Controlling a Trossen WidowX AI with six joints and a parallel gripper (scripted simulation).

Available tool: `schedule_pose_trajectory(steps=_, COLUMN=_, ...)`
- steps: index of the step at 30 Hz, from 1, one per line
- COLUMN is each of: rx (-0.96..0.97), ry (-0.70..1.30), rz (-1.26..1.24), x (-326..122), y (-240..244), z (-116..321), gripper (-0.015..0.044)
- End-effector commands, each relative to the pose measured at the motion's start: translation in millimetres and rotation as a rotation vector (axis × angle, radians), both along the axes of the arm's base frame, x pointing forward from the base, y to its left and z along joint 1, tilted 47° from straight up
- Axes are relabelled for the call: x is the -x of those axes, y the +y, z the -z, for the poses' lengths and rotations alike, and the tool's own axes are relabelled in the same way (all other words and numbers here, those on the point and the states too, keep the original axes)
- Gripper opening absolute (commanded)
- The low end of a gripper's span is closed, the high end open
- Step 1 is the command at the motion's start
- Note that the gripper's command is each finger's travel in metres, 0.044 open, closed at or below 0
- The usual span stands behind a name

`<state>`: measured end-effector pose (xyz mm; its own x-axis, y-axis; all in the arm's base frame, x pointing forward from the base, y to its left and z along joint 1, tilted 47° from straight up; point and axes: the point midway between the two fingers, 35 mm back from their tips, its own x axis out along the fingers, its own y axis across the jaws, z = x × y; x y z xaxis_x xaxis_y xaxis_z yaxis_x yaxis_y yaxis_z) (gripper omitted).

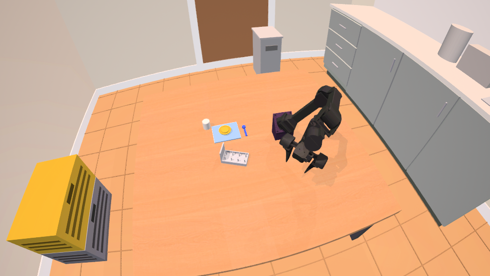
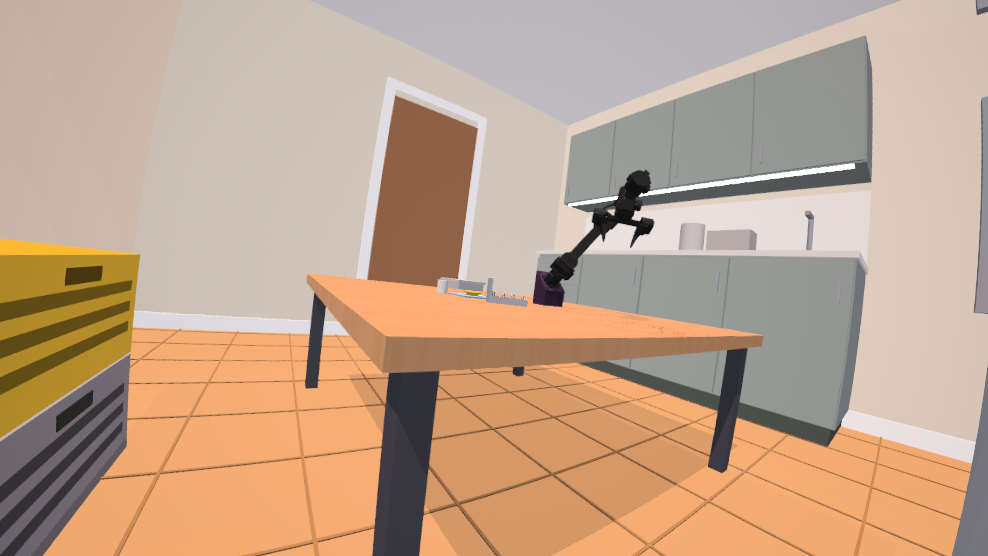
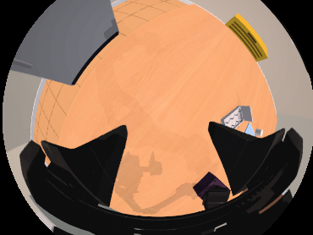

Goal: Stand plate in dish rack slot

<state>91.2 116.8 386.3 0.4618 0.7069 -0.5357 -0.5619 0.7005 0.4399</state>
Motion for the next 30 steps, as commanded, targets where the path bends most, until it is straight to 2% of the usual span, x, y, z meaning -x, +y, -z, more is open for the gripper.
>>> schedule_pose_trajectory(steps=1, rx=0.001, ry=0.002, rz=0.002, x=-0.9, y=0.1, z=0.3, gripper=0.0400)
schedule_pose_trajectory(steps=12, rx=0.088, ry=0.124, rz=0.137, x=-76.2, y=-3.7, z=27.4, gripper=0.0400)
schedule_pose_trajectory(steps=15, rx=0.144, ry=0.181, rz=0.174, x=-112.6, y=-15.5, z=45.6, gripper=0.0400)
schedule_pose_trajectory(steps=23, rx=0.245, ry=0.377, rz=0.239, x=-201.3, y=-86.1, z=116.9, gripper=0.0400)
schedule_pose_trajectory(steps=30, rx=0.239, ry=0.537, rz=0.238, x=-236.4, y=-172.2, z=192.5, gripper=0.0400)
